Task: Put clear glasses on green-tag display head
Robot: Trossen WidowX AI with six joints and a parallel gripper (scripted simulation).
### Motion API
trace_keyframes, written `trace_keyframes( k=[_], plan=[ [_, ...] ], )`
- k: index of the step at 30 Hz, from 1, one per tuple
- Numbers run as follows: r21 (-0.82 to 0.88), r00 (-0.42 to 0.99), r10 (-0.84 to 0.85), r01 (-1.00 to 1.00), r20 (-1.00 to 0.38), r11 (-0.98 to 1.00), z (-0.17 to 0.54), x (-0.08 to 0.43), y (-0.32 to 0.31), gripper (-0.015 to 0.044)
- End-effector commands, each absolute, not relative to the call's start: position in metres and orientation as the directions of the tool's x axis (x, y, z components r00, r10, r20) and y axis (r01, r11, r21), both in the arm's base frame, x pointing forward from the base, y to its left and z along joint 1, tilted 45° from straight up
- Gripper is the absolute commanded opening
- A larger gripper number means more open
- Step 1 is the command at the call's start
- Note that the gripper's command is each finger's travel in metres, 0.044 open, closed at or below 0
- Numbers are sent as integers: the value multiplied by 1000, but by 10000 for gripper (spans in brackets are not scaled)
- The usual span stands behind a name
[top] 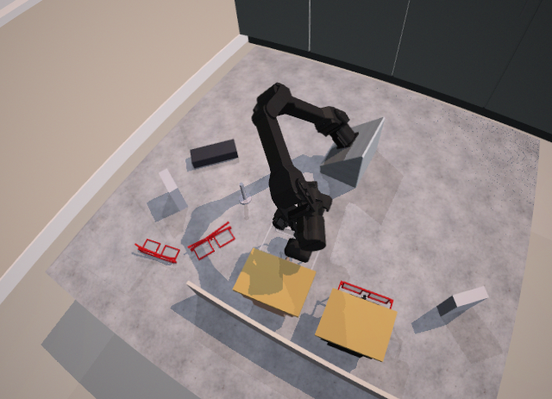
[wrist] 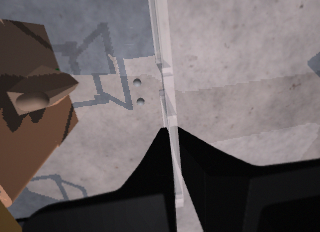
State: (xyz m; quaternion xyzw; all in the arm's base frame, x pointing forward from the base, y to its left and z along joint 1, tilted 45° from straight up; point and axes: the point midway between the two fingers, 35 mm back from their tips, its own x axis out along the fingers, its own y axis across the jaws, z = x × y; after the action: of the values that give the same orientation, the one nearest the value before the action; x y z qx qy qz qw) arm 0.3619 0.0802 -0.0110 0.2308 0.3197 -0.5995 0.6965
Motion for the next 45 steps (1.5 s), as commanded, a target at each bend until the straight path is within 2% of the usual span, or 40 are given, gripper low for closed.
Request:
trace_keyframes(
  k=[1,45],
  plan=[
    [-64,79,-690,982,-720,180,-12,369,81,0],
    [-60,82,-689,982,-720,180,-15,419,89,0]
  ],
)
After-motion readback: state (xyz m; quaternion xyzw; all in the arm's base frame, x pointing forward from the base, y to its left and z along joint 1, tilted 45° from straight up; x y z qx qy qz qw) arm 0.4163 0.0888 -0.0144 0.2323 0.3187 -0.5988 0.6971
